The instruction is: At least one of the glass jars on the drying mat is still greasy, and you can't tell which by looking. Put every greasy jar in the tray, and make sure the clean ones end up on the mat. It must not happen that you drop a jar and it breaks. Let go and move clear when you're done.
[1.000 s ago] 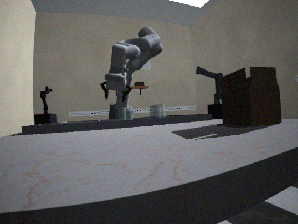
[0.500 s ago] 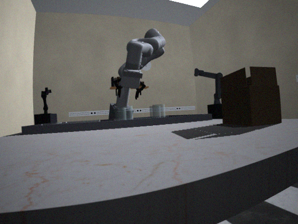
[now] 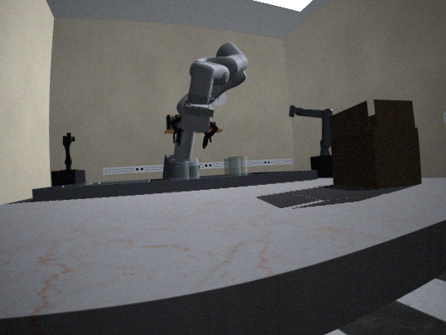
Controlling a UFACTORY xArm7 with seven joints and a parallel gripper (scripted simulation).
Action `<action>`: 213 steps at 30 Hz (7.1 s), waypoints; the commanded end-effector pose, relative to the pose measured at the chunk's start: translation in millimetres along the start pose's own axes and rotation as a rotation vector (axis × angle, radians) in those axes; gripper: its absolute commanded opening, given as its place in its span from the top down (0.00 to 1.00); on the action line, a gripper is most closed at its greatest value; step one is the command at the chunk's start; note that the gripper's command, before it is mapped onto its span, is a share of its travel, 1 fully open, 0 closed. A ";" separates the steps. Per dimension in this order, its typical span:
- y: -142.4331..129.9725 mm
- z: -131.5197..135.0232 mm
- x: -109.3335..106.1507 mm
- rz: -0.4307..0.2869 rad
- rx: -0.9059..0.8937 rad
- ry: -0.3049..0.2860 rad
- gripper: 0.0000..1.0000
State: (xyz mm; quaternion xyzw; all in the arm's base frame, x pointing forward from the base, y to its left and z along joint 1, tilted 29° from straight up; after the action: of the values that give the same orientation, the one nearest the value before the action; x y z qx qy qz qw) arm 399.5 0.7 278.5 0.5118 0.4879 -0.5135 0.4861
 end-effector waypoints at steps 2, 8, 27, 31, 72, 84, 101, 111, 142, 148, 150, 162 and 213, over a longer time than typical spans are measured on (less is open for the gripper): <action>0.5 0.6 -1.5 0.004 0.001 0.000 0.00; 0.5 0.6 -1.5 0.004 0.001 0.000 0.00; 0.5 0.6 -1.5 0.004 0.001 0.000 0.00; 0.5 0.6 -1.5 0.004 0.001 0.000 0.00; -37.7 -22.2 -62.0 0.353 -0.115 0.113 0.00; -49.3 -28.8 -79.5 0.460 -0.150 0.147 0.00; -52.8 -30.7 -84.5 0.492 -0.160 0.156 1.00; -52.8 -30.7 -84.5 0.492 -0.160 0.156 1.00; -7.7 29.3 -18.1 0.492 -0.160 0.156 1.00; 0.4 34.7 -4.8 0.492 -0.160 0.156 1.00; 4.8 32.9 3.5 0.492 -0.160 0.156 1.00; 26.6 24.0 45.1 0.492 -0.160 0.156 1.00; 40.4 20.8 42.6 0.492 -0.160 0.156 1.00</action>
State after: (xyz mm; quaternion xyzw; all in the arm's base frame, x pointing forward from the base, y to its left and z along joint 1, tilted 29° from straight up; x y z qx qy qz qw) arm 437.3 -21.5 233.9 0.6123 0.4255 -0.2991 0.5955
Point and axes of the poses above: the point where the finger pads meet when closed, its own x axis out along the fingers, its own z axis across the jaws, y = z × x, the point moved 3 cm from there along -x, back along the fingers, and after that the axes turned 3 degrees about x, right-handed, at the moved point
